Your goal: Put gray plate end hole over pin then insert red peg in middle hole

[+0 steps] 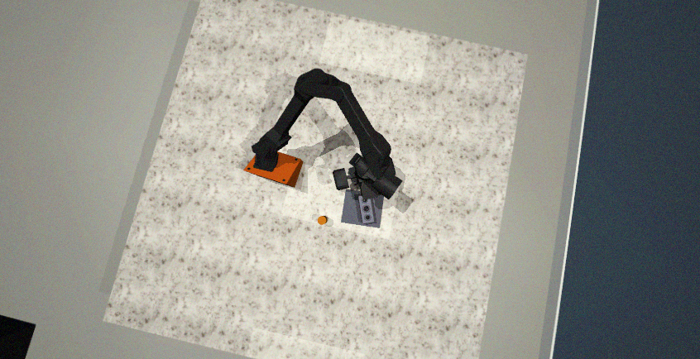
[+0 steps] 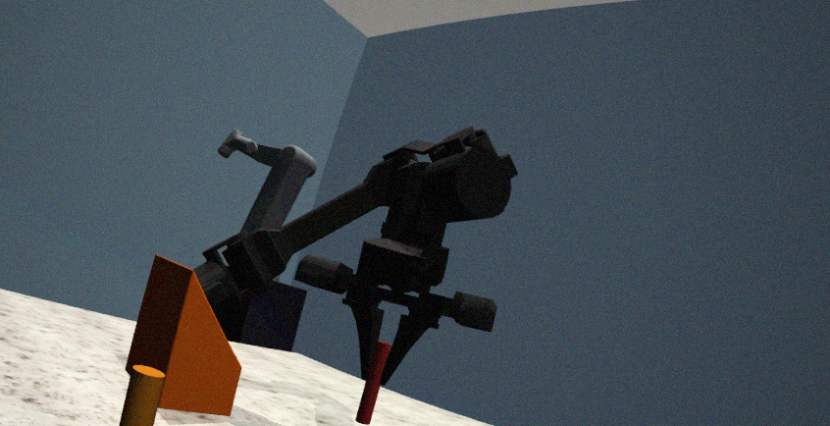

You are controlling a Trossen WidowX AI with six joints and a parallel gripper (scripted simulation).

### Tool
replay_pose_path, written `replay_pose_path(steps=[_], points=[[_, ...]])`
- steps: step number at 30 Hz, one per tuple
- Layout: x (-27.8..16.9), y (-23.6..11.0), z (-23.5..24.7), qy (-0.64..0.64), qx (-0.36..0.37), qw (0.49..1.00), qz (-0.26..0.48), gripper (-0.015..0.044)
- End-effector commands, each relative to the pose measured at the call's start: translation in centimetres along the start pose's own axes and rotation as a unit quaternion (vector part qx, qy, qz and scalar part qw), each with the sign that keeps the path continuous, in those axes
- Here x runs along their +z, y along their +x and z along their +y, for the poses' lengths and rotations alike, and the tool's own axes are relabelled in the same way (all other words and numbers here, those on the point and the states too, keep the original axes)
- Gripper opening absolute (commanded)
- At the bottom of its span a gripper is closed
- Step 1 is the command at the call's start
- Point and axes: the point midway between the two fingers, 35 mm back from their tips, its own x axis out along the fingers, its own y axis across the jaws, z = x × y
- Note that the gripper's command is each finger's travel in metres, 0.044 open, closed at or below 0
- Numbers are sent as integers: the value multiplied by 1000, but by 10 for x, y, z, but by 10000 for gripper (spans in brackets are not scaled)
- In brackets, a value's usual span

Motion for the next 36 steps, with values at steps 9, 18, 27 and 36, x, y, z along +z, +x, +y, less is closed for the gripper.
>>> replay_pose_path(steps=[9,18,27,36], points=[[40,0,0,-4,-1,1000,-2,0],[68,3,-2,-6,0,1000,2,0],[96,6,-8,-8,1,1000,5,0],[105,8,-10,-9,1,1000,6,0]])
